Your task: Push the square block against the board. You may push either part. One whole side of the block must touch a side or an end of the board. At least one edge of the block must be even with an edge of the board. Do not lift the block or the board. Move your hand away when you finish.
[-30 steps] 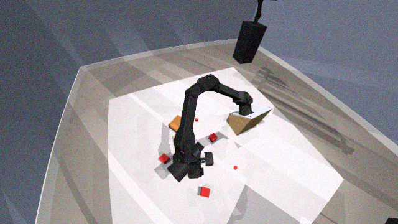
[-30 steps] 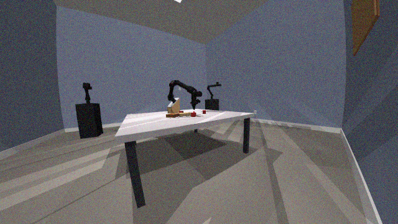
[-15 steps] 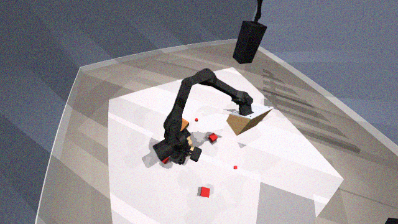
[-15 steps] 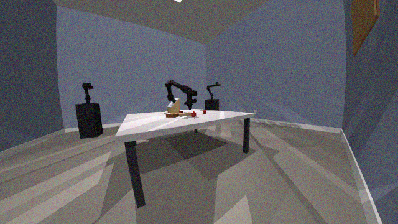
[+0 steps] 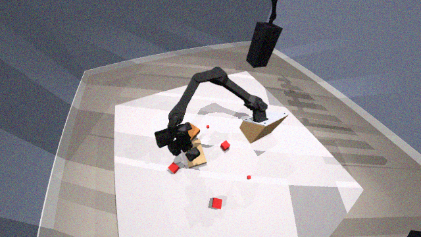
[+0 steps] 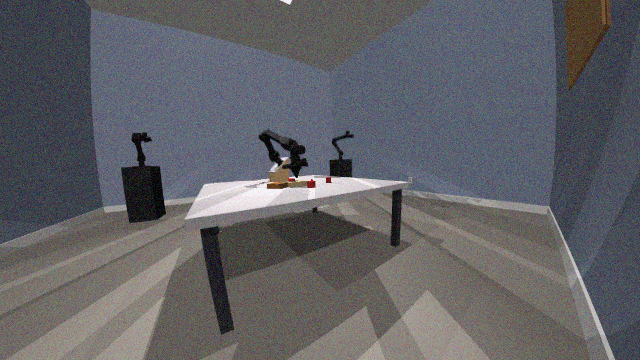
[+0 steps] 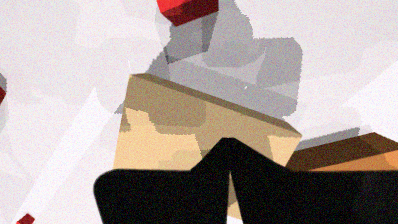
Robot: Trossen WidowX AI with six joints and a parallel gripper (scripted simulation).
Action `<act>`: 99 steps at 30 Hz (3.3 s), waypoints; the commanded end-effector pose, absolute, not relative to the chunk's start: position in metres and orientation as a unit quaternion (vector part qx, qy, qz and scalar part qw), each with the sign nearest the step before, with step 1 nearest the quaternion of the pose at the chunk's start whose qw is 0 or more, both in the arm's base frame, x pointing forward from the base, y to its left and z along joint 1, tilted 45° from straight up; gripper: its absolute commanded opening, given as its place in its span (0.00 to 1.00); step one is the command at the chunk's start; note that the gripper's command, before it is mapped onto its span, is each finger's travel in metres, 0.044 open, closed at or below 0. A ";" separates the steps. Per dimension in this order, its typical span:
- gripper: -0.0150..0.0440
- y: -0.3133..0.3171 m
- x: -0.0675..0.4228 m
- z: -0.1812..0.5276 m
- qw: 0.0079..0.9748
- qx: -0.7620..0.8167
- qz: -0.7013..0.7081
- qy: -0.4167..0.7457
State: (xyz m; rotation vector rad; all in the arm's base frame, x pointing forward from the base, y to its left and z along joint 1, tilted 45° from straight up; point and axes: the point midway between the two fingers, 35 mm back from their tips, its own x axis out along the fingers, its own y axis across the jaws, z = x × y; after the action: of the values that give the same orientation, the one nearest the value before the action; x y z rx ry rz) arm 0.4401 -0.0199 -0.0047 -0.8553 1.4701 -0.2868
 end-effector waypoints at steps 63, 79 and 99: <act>0.25 -0.206 0.420 0.099 0.751 0.063 -0.501 0.425; 0.25 -0.196 0.411 0.088 0.751 0.063 -0.500 0.426; 0.25 -0.184 0.400 0.073 0.751 0.063 -0.500 0.427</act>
State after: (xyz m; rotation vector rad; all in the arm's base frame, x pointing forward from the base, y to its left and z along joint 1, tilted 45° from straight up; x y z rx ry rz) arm 0.4040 -0.1890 0.0793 0.1409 0.9217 -1.0957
